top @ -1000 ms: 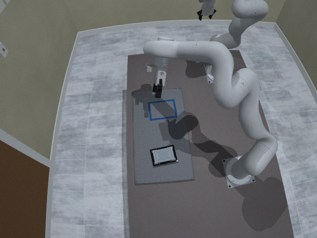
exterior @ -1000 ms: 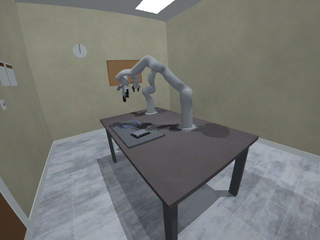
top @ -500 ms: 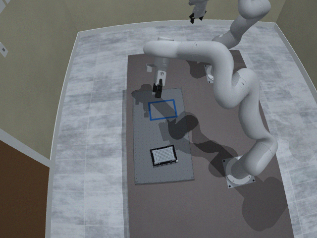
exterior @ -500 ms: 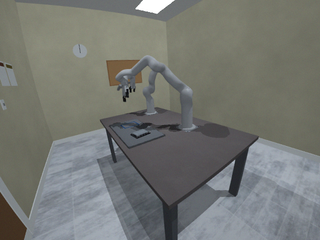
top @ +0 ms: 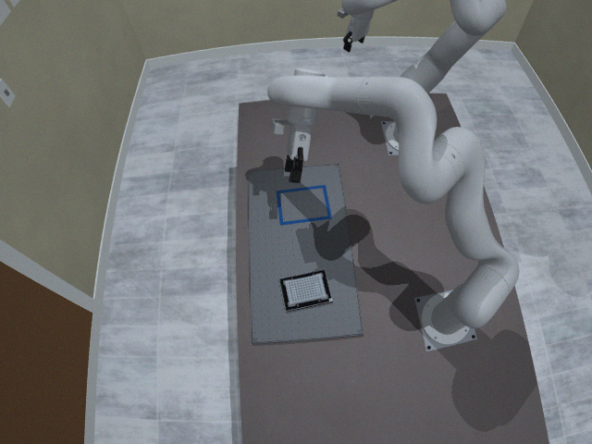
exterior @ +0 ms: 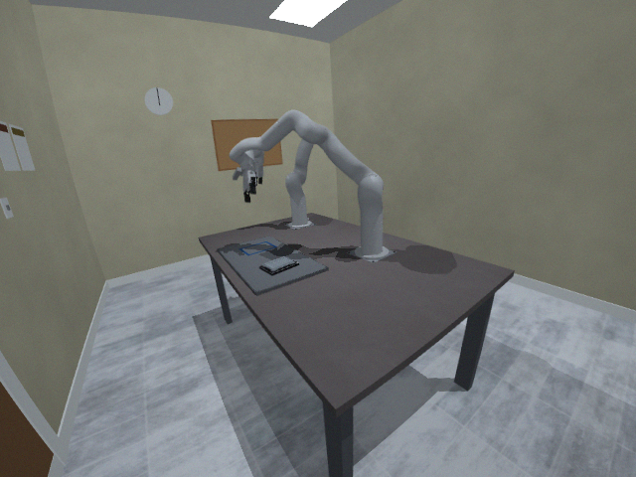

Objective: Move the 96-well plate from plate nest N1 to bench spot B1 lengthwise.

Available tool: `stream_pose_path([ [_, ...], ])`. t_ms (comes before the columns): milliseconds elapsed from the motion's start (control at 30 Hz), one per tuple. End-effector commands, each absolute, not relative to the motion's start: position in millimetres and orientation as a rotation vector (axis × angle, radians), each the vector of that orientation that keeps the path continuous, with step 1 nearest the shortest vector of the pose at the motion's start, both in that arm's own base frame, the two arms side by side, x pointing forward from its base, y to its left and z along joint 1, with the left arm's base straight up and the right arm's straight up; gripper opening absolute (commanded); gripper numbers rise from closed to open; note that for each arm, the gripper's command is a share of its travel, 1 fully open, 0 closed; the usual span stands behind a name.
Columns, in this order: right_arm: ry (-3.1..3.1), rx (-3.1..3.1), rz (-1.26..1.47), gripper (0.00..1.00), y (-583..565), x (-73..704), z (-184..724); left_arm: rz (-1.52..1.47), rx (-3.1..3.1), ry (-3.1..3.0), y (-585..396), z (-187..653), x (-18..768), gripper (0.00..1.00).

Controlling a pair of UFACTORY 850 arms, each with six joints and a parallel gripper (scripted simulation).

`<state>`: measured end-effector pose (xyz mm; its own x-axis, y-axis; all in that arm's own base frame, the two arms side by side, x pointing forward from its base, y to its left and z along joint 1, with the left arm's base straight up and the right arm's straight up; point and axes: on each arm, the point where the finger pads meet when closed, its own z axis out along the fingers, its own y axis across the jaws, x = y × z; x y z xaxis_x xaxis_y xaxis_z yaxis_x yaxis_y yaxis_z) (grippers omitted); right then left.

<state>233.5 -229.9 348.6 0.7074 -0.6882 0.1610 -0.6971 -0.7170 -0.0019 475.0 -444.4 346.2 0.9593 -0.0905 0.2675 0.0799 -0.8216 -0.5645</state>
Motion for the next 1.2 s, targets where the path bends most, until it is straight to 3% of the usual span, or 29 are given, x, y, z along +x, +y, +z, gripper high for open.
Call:
stream_pose_path([
  [0, -1.077, 2.880, 0.236, 1.00, -216.6, 249.0, 349.5, -0.381, -2.508, 0.006, -444.7, 347.5, 475.3, 1.00],
  [1167, -0.800, 2.984, 0.245, 1.00, -165.0, 285.8, 349.5, -0.381, -2.508, 0.006, -444.7, 347.5, 475.3, 1.00],
])
